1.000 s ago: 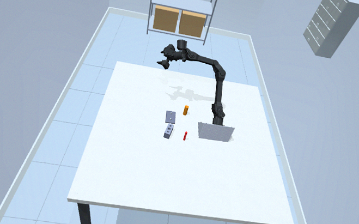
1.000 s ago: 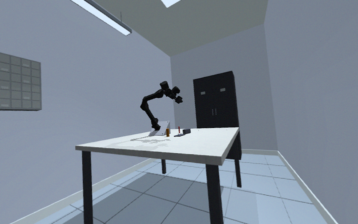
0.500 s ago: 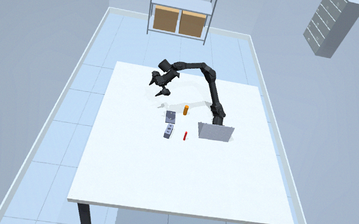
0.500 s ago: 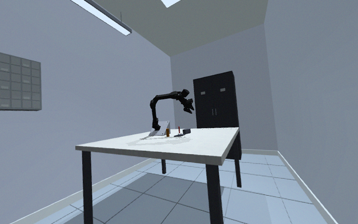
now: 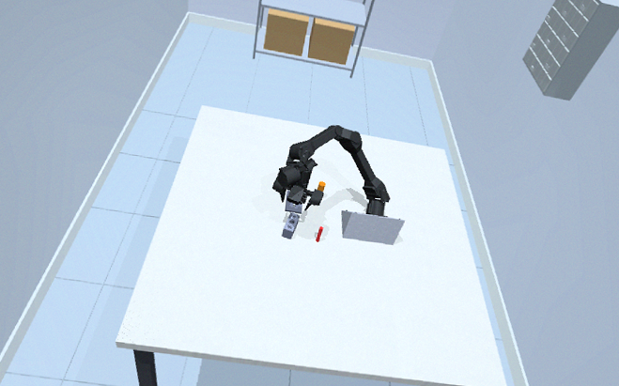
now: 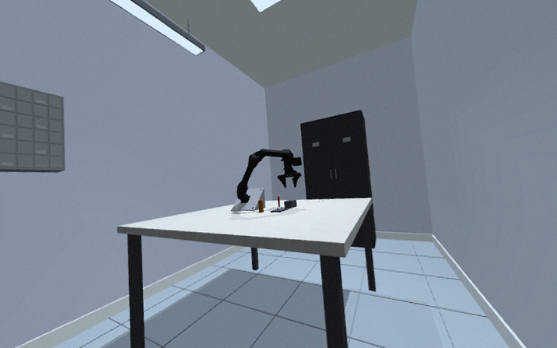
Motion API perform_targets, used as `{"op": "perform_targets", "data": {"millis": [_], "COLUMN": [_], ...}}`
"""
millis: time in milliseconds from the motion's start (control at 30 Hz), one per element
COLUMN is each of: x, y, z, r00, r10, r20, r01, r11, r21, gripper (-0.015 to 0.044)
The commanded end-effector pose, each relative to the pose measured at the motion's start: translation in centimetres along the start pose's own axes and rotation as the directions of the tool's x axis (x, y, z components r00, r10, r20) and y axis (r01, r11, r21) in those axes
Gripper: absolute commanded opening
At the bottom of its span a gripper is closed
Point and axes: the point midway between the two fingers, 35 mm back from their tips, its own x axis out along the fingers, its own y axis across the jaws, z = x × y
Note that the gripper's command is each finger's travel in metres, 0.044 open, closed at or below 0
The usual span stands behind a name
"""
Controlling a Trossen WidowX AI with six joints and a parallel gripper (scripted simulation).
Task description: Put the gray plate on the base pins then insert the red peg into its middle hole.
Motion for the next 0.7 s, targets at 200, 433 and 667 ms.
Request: {"op": "perform_targets", "data": {"millis": [200,433,667], "x": [5.7,7.9,8.6], "y": [1.0,0.8,0.7], "z": [-0.6,-0.5,-0.5], "r00": [0.999,0.999,0.999], "r10": [0.023,0.022,0.022], "r20": [-0.03,-0.031,-0.031], "r01": [-0.023,-0.022,-0.022], "r11": [1.0,1.0,1.0], "r21": [-0.012,-0.012,-0.011], "gripper": [0.044,0.044,0.044]}}
